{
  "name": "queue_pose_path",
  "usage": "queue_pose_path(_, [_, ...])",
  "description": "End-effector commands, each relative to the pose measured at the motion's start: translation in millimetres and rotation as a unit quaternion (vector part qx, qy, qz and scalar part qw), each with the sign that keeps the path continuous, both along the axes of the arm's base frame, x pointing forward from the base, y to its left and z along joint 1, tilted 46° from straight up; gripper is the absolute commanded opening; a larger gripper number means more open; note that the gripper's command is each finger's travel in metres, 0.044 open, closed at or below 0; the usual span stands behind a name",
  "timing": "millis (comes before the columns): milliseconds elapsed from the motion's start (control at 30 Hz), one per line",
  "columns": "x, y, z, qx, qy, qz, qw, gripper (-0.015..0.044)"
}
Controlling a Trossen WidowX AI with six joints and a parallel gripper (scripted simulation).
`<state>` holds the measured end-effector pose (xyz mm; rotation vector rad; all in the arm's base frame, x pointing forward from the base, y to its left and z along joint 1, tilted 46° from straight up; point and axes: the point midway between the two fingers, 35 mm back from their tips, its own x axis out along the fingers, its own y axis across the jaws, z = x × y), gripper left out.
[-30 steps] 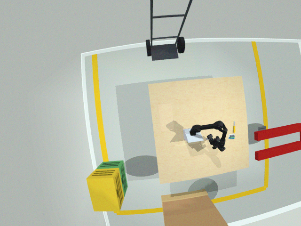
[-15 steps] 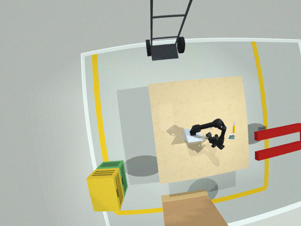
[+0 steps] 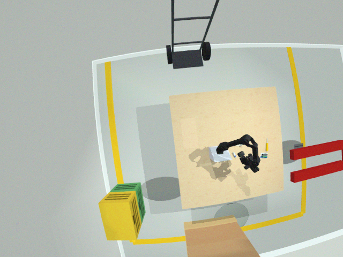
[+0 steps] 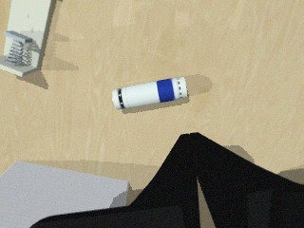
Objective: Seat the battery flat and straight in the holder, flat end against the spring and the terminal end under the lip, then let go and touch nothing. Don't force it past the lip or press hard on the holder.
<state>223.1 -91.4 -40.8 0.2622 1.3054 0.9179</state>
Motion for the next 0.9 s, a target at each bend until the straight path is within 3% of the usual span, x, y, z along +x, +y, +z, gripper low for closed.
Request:
queue_pose_path(0, [-1.9, -7.1, 9.9, 0.001, 0.002, 0.005, 1.000, 0.0000])
queue_pose_path(333, [-2.1, -4.7, 8.0, 0.003, 0.003, 0.003, 1.000, 0.0000])
queue_pose_path(400, [-2.1, -2.3, 6.5, 0.003, -0.021, 0.027, 0.999, 0.0053])
queue_pose_path(500, [-2.8, 8.7, -0.9, 0.006, -0.126, 0.132, 0.983, 0.0131])
queue_pose_path(633, [-4.9, 24.5, -10.6, 0.010, -0.269, 0.276, 0.923, 0.0221])
queue_pose_path(867, [-11.6, 51.3, -25.2, 0.018, -0.483, 0.490, 0.726, 0.0221])
